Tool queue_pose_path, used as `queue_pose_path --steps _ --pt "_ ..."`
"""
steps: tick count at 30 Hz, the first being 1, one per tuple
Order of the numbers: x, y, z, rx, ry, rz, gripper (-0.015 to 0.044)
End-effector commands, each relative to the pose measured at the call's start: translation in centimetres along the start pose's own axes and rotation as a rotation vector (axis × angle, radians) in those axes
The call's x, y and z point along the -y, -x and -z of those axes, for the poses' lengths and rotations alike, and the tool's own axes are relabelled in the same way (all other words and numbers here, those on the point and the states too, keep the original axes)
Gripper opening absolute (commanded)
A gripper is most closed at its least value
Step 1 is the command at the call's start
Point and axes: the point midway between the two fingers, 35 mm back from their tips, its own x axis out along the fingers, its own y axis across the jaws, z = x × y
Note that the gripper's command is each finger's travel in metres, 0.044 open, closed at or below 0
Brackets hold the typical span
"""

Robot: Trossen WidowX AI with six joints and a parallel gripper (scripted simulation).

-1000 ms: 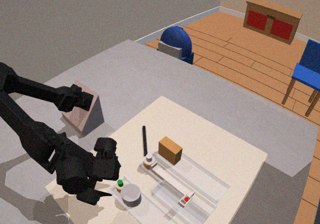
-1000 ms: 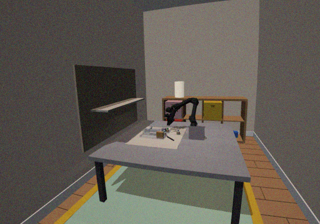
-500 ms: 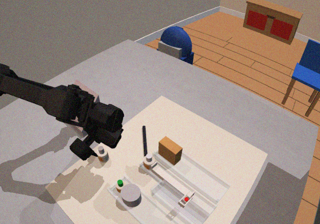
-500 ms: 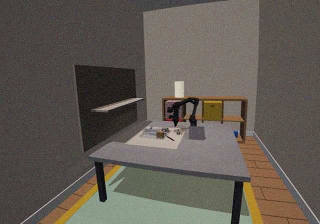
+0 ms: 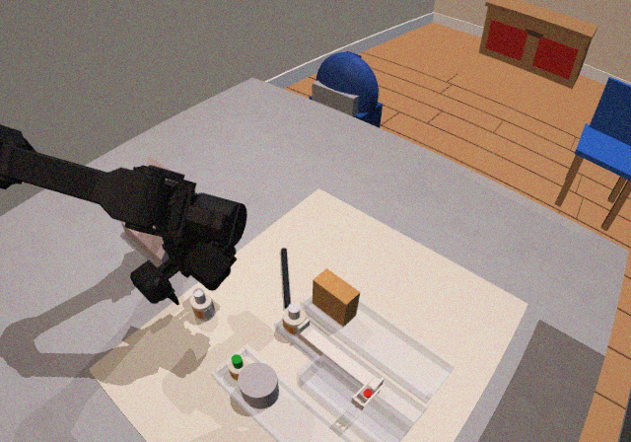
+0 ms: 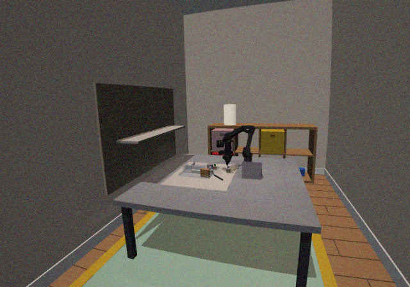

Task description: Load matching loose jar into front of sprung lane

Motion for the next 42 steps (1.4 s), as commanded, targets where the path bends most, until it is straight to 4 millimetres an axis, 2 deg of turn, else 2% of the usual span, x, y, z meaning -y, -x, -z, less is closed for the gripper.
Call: queue_pose_path --steps 1,7,32,42 --pt "0.1 -0.9 0.1 0.002 0.005 0.007 0.044" --pt "0.0 -2.3 0.2 0.002 0.005 0.007 0.044" --pt "0.1 -5.7 0.3 0.002 0.005 0.009 0.044" --pt "0.1 -5.7 0.3 0.002 0.005 0.009 0.0177"
